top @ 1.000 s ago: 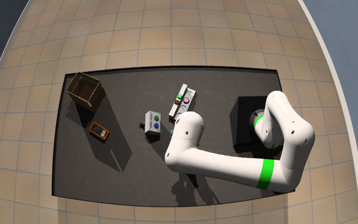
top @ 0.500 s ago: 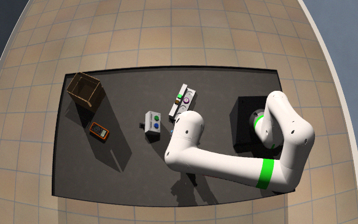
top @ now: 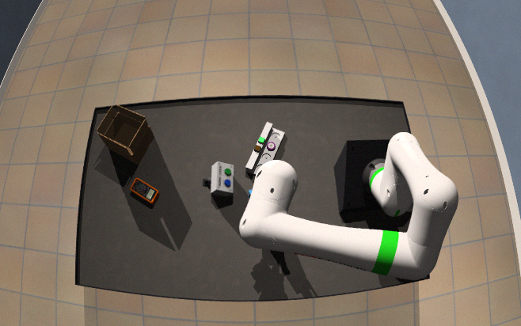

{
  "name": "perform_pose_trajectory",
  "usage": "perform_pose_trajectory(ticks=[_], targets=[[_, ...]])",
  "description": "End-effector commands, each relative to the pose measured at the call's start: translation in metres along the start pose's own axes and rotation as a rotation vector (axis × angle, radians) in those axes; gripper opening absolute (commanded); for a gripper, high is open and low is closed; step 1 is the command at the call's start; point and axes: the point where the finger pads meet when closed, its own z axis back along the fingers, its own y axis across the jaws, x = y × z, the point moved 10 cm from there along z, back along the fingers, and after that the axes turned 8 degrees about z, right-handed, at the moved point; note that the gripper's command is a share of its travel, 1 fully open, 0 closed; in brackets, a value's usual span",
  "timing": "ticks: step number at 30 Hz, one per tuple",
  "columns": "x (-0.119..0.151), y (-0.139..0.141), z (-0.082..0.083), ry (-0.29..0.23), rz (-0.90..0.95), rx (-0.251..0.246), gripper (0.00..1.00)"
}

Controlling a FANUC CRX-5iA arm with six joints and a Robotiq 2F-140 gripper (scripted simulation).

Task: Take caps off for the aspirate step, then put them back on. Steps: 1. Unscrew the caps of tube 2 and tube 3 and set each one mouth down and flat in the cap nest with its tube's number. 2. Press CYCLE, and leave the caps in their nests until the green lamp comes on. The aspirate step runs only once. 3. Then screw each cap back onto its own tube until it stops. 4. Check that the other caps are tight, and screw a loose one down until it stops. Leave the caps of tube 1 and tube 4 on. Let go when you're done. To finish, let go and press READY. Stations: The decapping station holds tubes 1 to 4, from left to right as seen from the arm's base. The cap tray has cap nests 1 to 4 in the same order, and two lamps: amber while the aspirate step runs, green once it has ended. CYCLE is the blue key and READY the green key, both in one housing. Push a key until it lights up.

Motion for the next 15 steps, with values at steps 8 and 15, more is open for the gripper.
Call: perform_pose_trajectory(ticks=[8,15], targets=[[0.0003,-0.0009,0.0007,0.008,-0.556,0.005,0.3],[0.0003,-0.0008,0.0007,0.009,-0.754,0.004,0.3]])
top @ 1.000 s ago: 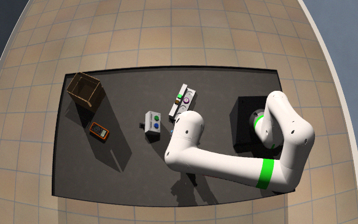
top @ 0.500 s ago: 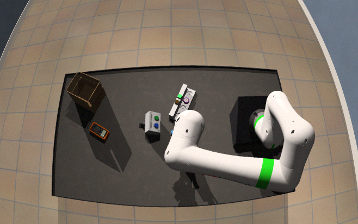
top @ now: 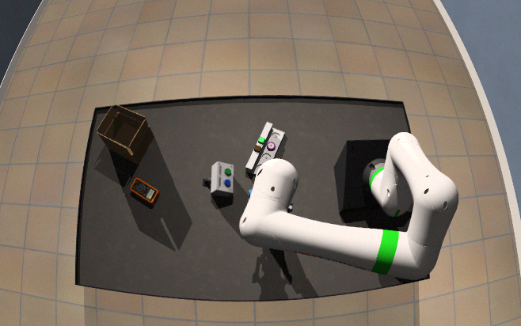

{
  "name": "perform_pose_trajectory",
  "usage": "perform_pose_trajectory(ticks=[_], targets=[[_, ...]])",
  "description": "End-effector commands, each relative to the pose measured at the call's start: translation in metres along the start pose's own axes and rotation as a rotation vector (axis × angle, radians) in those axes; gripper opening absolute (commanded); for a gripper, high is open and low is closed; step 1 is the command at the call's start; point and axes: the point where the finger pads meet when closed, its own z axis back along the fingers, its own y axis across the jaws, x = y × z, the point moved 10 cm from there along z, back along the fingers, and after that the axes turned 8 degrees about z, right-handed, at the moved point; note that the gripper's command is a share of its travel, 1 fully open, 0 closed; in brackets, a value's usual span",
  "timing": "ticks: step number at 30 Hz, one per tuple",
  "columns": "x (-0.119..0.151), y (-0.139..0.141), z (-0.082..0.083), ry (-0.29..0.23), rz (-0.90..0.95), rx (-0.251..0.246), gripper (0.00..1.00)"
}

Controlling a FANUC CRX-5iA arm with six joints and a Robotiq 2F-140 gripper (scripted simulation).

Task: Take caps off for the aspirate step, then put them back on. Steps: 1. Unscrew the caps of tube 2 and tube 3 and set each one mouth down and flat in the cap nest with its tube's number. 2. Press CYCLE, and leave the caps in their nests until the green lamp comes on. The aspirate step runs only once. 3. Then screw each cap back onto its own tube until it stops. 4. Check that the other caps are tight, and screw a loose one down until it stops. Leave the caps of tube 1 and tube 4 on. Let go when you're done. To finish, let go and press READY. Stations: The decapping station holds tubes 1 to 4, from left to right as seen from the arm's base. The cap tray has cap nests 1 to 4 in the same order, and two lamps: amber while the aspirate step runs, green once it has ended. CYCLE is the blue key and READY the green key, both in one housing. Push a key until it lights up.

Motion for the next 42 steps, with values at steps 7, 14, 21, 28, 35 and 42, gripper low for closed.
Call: perform_pose_trajectory(ticks=[7,14,21,28,35,42], targets=[[0.0018,-0.001,0.0003,0.02,-0.098,0.006,0.41],[0.0017,-0.001,0.0003,0.02,-0.098,0.006,0.41],[0.0018,-0.001,0.0011,0.019,0.062,0.007,0.41],[0.0018,-0.001,0.0011,0.018,0.342,0.01,0.41],[0.0018,-0.001,0.0011,0.017,0.542,0.012,0.41],[0.0018,-0.001,0.0011,0.016,0.822,0.014,0.41]])
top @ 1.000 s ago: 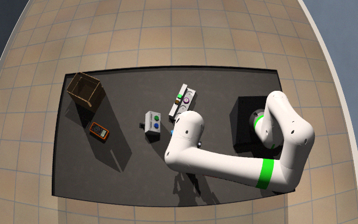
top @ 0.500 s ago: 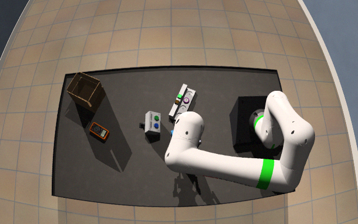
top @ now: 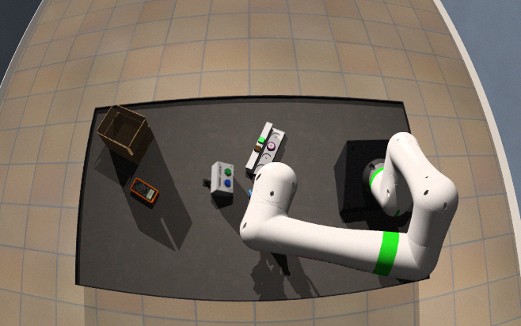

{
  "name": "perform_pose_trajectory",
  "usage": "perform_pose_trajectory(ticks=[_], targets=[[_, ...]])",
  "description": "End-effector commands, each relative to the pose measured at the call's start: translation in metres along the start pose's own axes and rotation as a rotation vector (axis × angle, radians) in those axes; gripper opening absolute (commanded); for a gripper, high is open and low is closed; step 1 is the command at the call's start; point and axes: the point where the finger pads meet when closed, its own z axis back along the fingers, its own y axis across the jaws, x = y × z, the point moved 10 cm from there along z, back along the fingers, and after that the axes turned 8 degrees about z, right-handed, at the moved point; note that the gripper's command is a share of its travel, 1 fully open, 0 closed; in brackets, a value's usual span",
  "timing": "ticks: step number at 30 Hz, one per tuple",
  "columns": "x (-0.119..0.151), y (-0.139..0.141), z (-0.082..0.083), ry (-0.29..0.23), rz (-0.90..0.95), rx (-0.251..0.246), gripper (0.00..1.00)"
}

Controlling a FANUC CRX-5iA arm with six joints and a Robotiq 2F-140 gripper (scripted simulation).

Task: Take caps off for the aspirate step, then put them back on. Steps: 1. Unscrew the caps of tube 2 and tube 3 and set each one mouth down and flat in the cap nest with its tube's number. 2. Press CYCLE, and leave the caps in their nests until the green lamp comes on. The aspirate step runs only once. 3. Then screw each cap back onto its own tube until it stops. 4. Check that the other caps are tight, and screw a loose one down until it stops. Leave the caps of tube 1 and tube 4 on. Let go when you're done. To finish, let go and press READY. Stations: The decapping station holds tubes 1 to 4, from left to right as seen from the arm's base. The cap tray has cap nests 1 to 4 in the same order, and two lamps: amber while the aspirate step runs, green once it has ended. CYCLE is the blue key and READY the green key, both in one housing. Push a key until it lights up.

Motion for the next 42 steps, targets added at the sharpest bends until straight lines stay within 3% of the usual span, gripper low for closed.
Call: perform_pose_trajectory(ticks=[1,3,10,11,25,39,42], targets=[[-0.001,0.0006,0.0008,-0.003,0.185,-0.008,0.41],[-0.001,0.0005,0.0008,-0.003,0.265,-0.008,0.41],[-0.001,0.0004,0.0008,-0.003,0.272,-0.008,0.41],[-0.001,0.0005,0.0008,-0.003,0.272,-0.008,0.3],[-0.001,0.0005,0.0008,-0.003,0.272,-0.008,0.3],[-0.001,0.0005,0.0006,-0.005,-0.428,-0.006,0.3],[-0.001,0.0005,0.0006,-0.005,-0.478,-0.006,0.3]])
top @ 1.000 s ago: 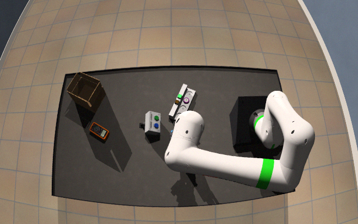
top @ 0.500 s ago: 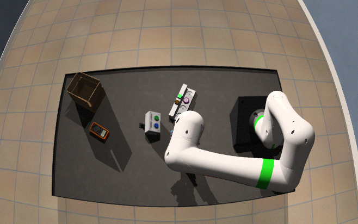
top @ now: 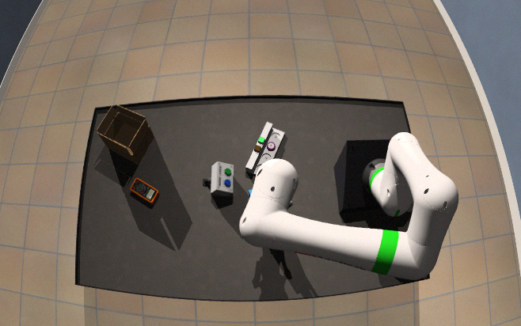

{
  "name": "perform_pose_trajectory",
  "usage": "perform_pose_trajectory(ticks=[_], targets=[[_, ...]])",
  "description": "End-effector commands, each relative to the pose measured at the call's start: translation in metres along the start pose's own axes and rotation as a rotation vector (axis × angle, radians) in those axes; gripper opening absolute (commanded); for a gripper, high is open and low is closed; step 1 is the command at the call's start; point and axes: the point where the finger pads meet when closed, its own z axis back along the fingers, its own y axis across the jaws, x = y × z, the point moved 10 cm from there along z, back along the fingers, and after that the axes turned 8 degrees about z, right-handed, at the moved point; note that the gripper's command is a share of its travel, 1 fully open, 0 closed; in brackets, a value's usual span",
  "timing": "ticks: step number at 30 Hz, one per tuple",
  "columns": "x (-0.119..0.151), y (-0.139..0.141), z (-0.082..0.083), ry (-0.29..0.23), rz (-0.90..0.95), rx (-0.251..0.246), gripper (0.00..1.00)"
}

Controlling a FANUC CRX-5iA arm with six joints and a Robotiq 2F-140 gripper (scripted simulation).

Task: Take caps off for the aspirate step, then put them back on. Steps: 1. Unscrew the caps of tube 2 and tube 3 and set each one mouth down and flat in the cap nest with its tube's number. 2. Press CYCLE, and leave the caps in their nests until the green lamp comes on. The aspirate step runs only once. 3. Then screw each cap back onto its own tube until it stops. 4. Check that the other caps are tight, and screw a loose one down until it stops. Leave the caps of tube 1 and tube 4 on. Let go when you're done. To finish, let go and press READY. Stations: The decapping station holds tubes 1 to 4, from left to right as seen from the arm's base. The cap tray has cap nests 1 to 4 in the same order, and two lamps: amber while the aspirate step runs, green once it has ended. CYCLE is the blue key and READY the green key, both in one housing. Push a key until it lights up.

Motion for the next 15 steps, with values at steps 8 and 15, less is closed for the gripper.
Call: perform_pose_trajectory(ticks=[8,15], targets=[[0.0013,-0.0016,0.0004,0.018,-0.432,0.008,0.3],[0.0013,-0.0016,-0.0004,0.018,-0.432,0.008,0.41]])
